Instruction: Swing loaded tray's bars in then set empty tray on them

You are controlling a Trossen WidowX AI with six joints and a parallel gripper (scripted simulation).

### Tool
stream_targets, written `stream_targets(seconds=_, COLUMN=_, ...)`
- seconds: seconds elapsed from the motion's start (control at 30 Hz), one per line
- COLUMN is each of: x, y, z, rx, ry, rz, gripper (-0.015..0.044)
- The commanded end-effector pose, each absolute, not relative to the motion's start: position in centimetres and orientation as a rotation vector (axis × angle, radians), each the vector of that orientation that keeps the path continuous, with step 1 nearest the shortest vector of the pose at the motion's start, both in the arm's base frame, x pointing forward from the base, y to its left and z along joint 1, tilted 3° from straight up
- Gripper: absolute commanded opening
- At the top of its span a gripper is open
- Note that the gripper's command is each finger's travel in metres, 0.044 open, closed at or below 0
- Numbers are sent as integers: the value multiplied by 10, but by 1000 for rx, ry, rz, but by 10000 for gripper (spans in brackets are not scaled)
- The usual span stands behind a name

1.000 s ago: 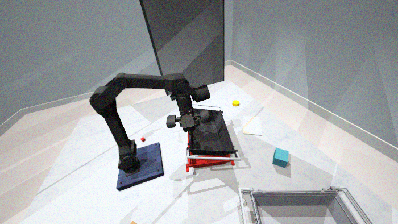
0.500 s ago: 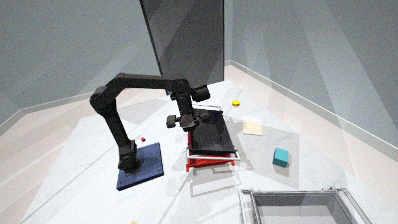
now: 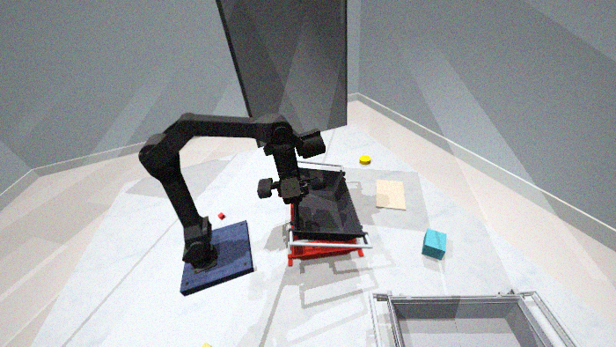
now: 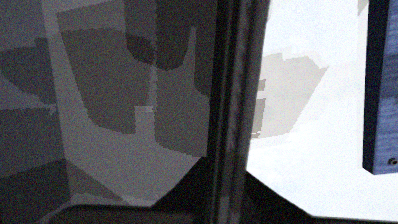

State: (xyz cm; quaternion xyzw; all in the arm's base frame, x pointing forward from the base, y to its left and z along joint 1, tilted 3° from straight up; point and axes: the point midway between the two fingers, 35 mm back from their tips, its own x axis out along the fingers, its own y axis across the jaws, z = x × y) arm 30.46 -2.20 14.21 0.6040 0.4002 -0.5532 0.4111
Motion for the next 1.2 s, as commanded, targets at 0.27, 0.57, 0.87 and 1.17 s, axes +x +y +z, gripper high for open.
stream_targets(seconds=0.27, x=298, y=-19, z=130, rx=1516, ry=1023, rz=-1408, gripper=0)
stream_targets(seconds=0.57, x=297, y=-19, z=129, rx=1515, ry=1024, rz=-1409, gripper=0)
stream_targets(seconds=0.87, x=297, y=-19, z=129, rx=1515, ry=1024, rz=-1409, gripper=0)
stream_targets(seconds=1.17, x=297, y=-19, z=129, rx=1515, ry=1024, rz=-1409, gripper=0)
